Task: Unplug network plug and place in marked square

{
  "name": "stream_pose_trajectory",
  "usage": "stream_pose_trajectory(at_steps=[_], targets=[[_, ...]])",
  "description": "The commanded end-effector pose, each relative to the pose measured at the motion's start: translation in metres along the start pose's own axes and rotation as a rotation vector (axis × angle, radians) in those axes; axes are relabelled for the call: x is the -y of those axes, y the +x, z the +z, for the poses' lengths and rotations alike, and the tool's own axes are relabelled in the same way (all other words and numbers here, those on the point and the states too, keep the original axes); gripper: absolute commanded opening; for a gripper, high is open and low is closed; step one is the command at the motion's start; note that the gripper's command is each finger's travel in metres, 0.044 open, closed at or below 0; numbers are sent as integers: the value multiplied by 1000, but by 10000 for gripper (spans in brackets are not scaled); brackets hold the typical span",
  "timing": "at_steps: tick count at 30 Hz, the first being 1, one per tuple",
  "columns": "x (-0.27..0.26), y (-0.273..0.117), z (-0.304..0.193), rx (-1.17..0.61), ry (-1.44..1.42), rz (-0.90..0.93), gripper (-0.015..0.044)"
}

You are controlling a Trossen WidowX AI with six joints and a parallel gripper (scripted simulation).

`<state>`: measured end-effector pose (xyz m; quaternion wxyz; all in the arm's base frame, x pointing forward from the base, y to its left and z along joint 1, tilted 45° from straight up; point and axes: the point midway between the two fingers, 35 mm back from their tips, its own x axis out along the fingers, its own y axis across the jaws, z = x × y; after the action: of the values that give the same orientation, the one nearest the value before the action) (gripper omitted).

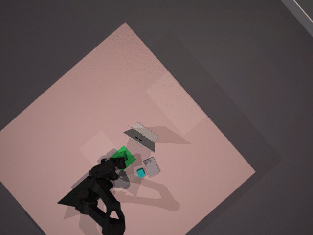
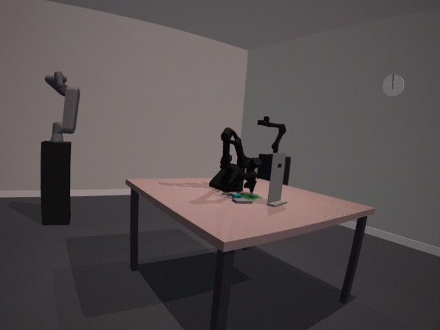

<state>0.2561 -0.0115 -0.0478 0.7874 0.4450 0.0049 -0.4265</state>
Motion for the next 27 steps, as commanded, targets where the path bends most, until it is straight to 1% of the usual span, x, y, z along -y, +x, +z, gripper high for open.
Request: stream_pose_trajectory(at_steps=[1,27], targets=[[5,2,2,0,-16,-5,0],[4,9,4,4,-6,2,0]])
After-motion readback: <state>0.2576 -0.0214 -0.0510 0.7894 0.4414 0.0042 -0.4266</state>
